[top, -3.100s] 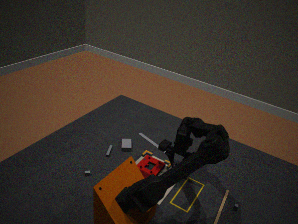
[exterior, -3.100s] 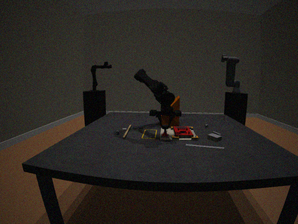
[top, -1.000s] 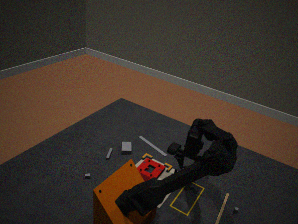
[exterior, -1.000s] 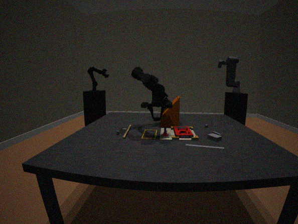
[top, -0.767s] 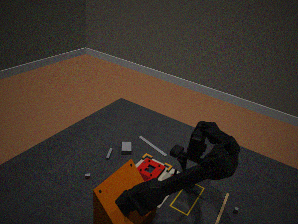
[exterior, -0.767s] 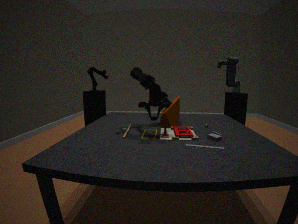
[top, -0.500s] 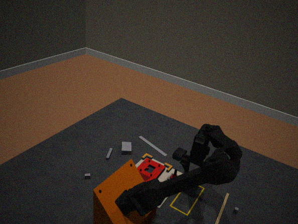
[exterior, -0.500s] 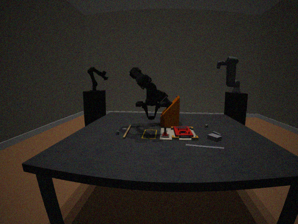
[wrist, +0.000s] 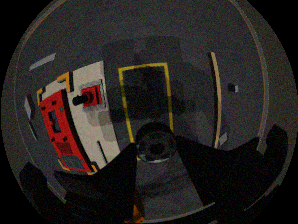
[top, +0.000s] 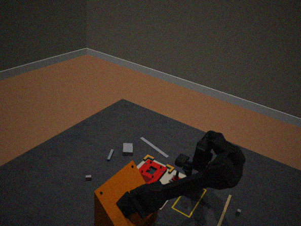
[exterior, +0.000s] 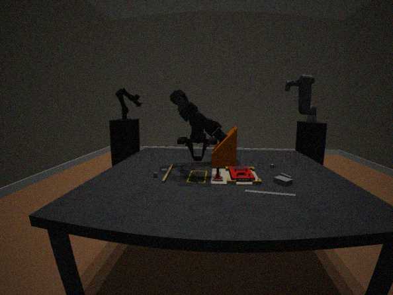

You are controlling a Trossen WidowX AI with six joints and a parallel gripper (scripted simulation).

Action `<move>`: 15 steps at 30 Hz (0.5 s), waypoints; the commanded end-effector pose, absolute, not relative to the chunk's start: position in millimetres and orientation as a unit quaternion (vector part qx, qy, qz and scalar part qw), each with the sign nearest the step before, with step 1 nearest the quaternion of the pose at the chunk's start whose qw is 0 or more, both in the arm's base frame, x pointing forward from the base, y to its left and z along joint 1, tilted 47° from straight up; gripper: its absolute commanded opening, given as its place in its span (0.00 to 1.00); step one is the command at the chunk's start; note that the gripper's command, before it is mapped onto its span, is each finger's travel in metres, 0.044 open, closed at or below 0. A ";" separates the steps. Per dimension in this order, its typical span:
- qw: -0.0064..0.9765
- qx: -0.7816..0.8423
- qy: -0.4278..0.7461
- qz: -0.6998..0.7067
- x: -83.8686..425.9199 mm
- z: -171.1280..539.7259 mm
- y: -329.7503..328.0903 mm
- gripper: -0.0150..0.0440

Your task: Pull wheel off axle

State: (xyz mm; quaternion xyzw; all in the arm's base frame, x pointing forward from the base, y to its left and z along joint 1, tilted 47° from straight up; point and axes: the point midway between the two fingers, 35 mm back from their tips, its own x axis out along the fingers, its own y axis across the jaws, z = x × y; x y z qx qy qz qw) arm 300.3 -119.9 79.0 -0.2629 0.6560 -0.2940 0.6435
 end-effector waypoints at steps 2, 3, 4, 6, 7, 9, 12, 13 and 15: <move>0.641 -0.266 0.658 -0.293 300.5 67.0 -131.3 0.25; 0.641 -0.266 0.658 -0.293 300.7 63.1 -135.3 0.25; 0.641 -0.266 0.658 -0.293 300.8 59.2 -139.3 0.25; 0.641 -0.266 0.658 -0.293 300.7 51.5 -147.4 0.25; 0.641 -0.266 0.658 -0.293 300.5 47.7 -151.5 0.25; 0.641 -0.266 0.657 -0.293 299.8 40.4 -159.6 0.25; 0.641 -0.267 0.657 -0.294 297.7 29.8 -171.9 0.25; 0.640 -0.268 0.657 -0.294 296.8 26.4 -176.0 0.25; 0.640 -0.268 0.657 -0.295 295.5 21.9 -181.5 0.25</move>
